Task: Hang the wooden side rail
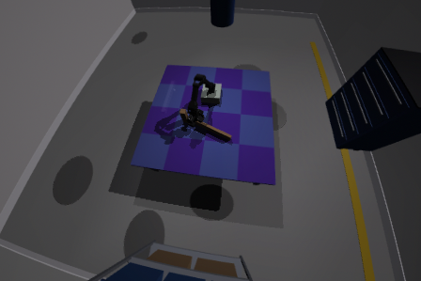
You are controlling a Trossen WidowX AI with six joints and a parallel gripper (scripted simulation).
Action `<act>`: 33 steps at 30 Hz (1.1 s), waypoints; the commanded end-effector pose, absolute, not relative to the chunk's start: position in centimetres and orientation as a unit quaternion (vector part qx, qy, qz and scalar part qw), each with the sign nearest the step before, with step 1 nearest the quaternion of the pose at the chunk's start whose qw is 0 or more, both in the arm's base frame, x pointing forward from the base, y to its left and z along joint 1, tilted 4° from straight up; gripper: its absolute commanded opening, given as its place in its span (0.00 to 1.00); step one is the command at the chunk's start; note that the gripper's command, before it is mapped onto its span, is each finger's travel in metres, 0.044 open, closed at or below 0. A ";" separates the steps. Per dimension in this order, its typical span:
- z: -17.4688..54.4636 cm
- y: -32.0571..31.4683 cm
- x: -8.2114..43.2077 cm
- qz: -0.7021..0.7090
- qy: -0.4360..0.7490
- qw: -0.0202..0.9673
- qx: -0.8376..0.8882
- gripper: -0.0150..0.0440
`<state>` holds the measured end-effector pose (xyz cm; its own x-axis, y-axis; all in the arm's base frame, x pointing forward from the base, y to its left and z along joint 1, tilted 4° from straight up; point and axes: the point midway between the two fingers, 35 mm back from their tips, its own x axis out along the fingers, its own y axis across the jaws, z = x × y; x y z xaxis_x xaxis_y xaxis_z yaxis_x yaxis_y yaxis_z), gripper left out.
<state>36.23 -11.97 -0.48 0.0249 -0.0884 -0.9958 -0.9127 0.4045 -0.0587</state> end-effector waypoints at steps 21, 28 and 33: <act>-2.6 -12.0 36.0 0.358 0.602 0.581 -0.414 0.60; -2.6 -12.0 36.0 0.358 0.602 0.581 -0.414 0.42; -2.6 -12.0 36.0 0.358 0.602 0.581 -0.414 0.26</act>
<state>35.95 -12.04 -2.51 0.0171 -0.0862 -0.9961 -0.9134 0.4040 -0.0506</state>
